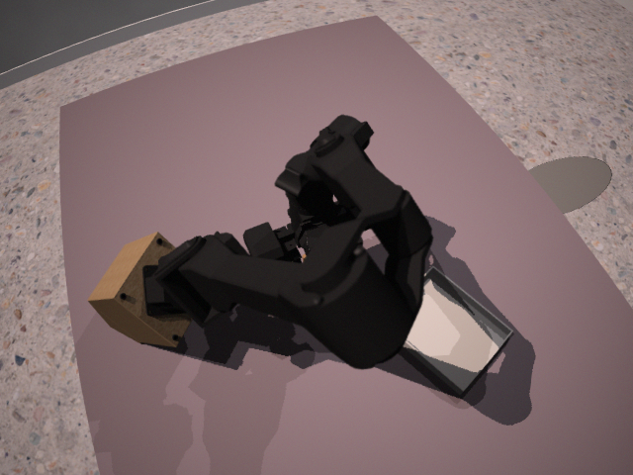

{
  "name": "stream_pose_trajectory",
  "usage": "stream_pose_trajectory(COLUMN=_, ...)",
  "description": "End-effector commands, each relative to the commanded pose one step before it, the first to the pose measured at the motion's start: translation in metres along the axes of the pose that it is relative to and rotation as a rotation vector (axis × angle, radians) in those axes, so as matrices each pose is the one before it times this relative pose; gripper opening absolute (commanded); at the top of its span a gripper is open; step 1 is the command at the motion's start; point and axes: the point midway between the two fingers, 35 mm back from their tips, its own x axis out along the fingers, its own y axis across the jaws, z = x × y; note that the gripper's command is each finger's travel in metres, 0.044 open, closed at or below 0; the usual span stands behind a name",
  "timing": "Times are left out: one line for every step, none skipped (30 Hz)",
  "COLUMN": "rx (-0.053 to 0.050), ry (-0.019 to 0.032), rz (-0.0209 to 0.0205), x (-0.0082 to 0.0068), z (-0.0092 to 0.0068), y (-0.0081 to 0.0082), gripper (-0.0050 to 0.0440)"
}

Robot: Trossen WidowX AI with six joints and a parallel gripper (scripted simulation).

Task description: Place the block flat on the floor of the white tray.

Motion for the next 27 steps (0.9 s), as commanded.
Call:
stream_pose_trajectory(rx=0.0058, ry=0.00717, rz=0.00480, x=-0.00110, z=-0.00062, y=0.00212, gripper=0.0223)
stream_pose_trajectory(rx=0.0000, ry=0.00000, rz=0.00000, x=0.00000, z=0.00000, y=0.00000, gripper=0.0223)
stream_pose_trajectory(rx=0.0000, ry=0.00000, rz=0.00000, x=0.00000, z=0.00000, y=0.00000, gripper=0.0223)
stream_pose_trajectory(rx=0.0000, ry=0.00000, rz=0.00000, x=0.00000, z=0.00000, y=0.00001, gripper=0.0223)
stream_pose_trajectory(rx=0.0000, ry=0.00000, rz=0.00000, x=0.00000, z=-0.00002, y=0.00006, gripper=0.0223)
stream_pose_trajectory(rx=0.0000, ry=0.00000, rz=0.00000, x=0.00000, z=-0.00004, y=0.00014, gripper=0.0223)
stream_pose_trajectory(rx=0.0000, ry=0.00000, rz=0.00000, x=0.00000, z=-0.00007, y=0.00023, gripper=0.0223)
stream_pose_trajectory(rx=0.0000, ry=0.00000, rz=0.00000, x=0.00000, z=-0.00009, y=0.00029, gripper=0.0223)
stream_pose_trajectory(rx=0.0000, ry=0.00000, rz=0.00000, x=0.00000, z=-0.00010, y=0.00032, gripper=0.0223)
stream_pose_trajectory(rx=0.0000, ry=0.00000, rz=0.00000, x=0.00000, z=-0.00010, y=0.00032, gripper=0.0223)
stream_pose_trajectory(rx=0.0000, ry=0.00000, rz=0.00000, x=0.00000, z=-0.00009, y=0.00029, gripper=0.0223)
stream_pose_trajectory(rx=0.0000, ry=0.00000, rz=0.00000, x=0.00000, z=0.00000, y=0.00000, gripper=0.0223)
stream_pose_trajectory(rx=0.0000, ry=0.00000, rz=0.00000, x=0.00000, z=0.00000, y=0.00000, gripper=0.0223)
stream_pose_trajectory(rx=0.0000, ry=0.00000, rz=0.00000, x=0.00000, z=-0.00007, y=0.00023, gripper=0.0223)
stream_pose_trajectory(rx=0.0000, ry=0.00000, rz=0.00000, x=0.00000, z=-0.00004, y=0.00014, gripper=0.0223)
stream_pose_trajectory(rx=0.0000, ry=0.00000, rz=0.00000, x=0.00000, z=-0.00002, y=0.00006, gripper=0.0223)
stream_pose_trajectory(rx=0.0000, ry=0.00000, rz=0.00000, x=0.00000, z=0.00000, y=0.00001, gripper=0.0223)
stream_pose_trajectory(rx=0.0000, ry=0.00000, rz=0.00000, x=0.00000, z=0.00000, y=0.00000, gripper=0.0223)
stream_pose_trajectory(rx=0.0000, ry=0.00000, rz=0.00000, x=0.00000, z=0.00000, y=0.00000, gripper=0.0223)
stream_pose_trajectory(rx=0.0000, ry=0.00000, rz=0.00000, x=0.00000, z=0.00000, y=0.00000, gripper=0.0223)
stream_pose_trajectory(rx=0.0000, ry=0.00000, rz=0.00000, x=0.00000, z=0.00000, y=0.00000, gripper=0.0223)
stream_pose_trajectory(rx=0.0000, ry=0.00000, rz=0.00000, x=0.00000, z=0.00000, y=0.00000, gripper=0.0223)
stream_pose_trajectory(rx=0.0000, ry=0.00000, rz=0.00000, x=0.00000, z=0.00000, y=0.00000, gripper=0.0223)
stream_pose_trajectory(rx=0.0000, ry=0.00000, rz=0.00000, x=0.00000, z=0.00000, y=0.00000, gripper=0.0223)
stream_pose_trajectory(rx=0.0000, ry=0.00000, rz=0.00000, x=0.00000, z=0.00000, y=0.00000, gripper=0.0223)
stream_pose_trajectory(rx=0.0000, ry=0.00000, rz=0.00000, x=0.00000, z=0.00000, y=0.00000, gripper=0.0223)
stream_pose_trajectory(rx=0.0000, ry=0.00000, rz=0.00000, x=0.00003, z=0.00000, y=0.00000, gripper=0.0223)
